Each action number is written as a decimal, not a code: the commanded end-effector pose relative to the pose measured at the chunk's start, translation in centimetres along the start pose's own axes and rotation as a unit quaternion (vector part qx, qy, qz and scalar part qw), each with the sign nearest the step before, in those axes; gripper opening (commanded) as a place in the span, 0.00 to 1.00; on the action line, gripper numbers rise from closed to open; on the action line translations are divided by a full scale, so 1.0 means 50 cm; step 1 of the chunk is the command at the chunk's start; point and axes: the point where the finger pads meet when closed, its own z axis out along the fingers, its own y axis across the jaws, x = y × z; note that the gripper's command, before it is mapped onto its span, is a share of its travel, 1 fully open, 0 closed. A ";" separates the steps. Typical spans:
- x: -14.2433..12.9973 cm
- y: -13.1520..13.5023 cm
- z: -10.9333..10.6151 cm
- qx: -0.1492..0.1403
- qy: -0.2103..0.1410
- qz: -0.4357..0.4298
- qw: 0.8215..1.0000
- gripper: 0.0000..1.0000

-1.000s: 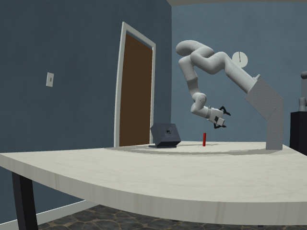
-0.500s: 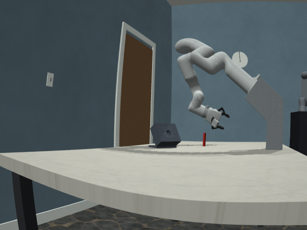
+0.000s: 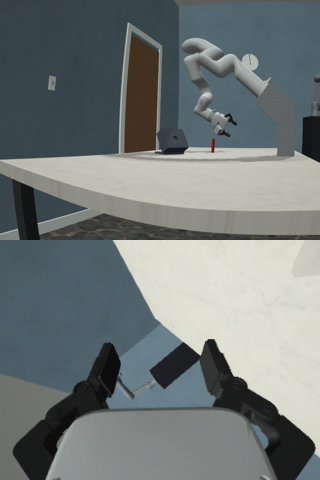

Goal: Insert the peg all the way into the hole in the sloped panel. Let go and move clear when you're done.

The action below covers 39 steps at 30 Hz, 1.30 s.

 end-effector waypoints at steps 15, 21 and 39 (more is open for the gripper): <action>0.116 0.016 -0.048 -0.040 0.125 0.103 0.986 1.00; 0.140 0.022 -0.061 -0.049 0.151 0.128 0.979 1.00; 0.224 0.042 -0.115 -0.082 0.249 0.219 0.940 1.00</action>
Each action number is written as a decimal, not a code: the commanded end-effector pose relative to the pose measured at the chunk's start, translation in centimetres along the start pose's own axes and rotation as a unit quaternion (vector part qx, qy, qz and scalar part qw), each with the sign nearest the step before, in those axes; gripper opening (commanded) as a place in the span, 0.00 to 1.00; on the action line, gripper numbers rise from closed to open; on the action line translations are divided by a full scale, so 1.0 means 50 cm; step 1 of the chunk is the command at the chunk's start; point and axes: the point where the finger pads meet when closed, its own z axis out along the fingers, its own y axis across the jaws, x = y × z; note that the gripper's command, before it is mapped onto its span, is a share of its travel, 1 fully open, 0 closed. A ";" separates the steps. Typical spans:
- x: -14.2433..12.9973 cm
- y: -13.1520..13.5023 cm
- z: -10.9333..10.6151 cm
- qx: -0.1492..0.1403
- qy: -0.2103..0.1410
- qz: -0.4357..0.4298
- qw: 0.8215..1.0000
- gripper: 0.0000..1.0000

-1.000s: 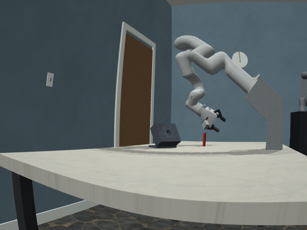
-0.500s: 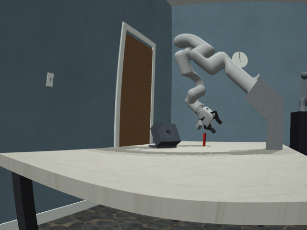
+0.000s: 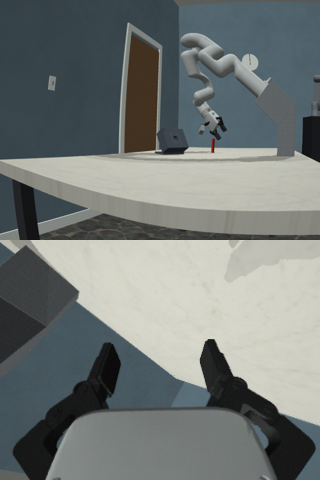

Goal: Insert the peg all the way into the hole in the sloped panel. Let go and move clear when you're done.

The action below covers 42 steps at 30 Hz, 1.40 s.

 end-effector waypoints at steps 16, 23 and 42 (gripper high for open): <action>0.085 -0.009 -0.020 -0.042 0.104 0.107 0.988 1.00; 0.111 -0.013 -0.028 -0.056 0.140 0.151 0.977 1.00; 0.154 -0.028 -0.046 -0.088 0.214 0.259 0.938 1.00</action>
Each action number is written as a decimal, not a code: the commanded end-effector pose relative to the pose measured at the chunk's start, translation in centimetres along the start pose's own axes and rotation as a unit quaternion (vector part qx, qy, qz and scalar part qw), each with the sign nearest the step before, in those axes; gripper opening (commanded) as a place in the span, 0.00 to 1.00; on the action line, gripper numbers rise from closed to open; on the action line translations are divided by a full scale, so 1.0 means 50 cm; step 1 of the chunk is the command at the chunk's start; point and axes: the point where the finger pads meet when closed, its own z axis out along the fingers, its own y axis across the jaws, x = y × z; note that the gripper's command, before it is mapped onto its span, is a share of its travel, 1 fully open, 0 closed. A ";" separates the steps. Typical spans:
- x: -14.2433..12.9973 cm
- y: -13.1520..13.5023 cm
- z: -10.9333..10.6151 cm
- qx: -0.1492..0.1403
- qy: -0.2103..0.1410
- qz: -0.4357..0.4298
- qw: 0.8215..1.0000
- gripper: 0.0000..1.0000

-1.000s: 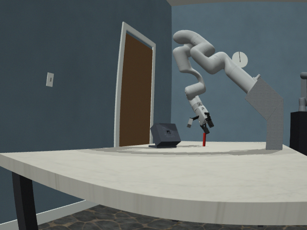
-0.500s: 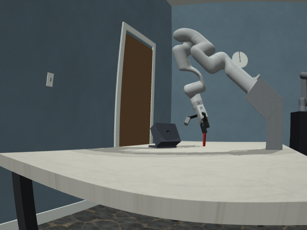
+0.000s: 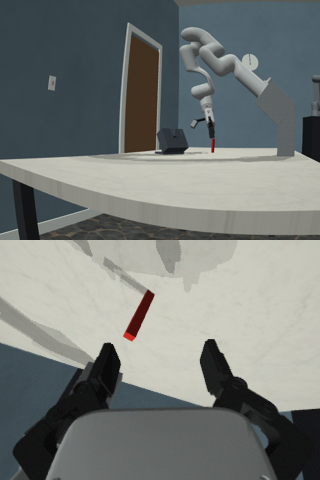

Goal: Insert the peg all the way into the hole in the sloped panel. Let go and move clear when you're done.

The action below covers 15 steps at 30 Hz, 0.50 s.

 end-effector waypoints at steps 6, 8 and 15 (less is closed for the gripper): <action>0.012 -0.014 -0.005 -0.021 0.038 0.052 0.998 1.00; 0.013 -0.018 -0.005 -0.025 0.045 0.066 0.997 1.00; 0.016 -0.031 -0.009 -0.040 0.069 0.112 0.990 1.00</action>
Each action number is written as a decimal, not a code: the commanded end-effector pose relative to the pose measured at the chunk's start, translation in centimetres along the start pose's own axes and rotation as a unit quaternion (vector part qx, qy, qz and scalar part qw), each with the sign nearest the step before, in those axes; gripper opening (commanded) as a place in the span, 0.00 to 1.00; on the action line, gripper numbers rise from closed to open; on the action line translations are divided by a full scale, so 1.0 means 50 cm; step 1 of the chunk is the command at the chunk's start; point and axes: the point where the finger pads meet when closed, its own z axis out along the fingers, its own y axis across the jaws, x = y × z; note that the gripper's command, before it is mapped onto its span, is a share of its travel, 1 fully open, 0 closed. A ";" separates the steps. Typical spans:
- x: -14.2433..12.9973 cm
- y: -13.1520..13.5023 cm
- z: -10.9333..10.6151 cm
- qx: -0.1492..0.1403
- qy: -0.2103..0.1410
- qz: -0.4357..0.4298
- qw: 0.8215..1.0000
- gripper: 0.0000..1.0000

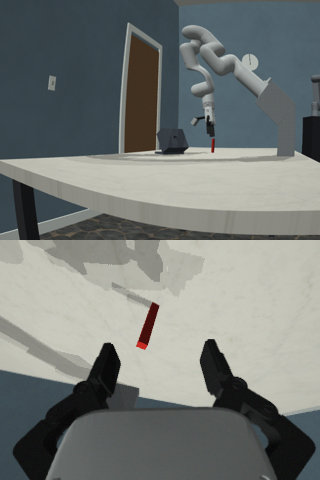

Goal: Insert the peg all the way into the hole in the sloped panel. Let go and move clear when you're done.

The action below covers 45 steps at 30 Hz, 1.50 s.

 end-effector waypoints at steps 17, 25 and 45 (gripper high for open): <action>-0.014 -0.034 -0.014 -0.045 0.061 0.129 0.989 1.00; -0.025 -0.045 -0.018 -0.058 0.075 0.171 0.981 1.00; -0.044 -0.060 -0.010 -0.076 0.091 0.230 0.966 1.00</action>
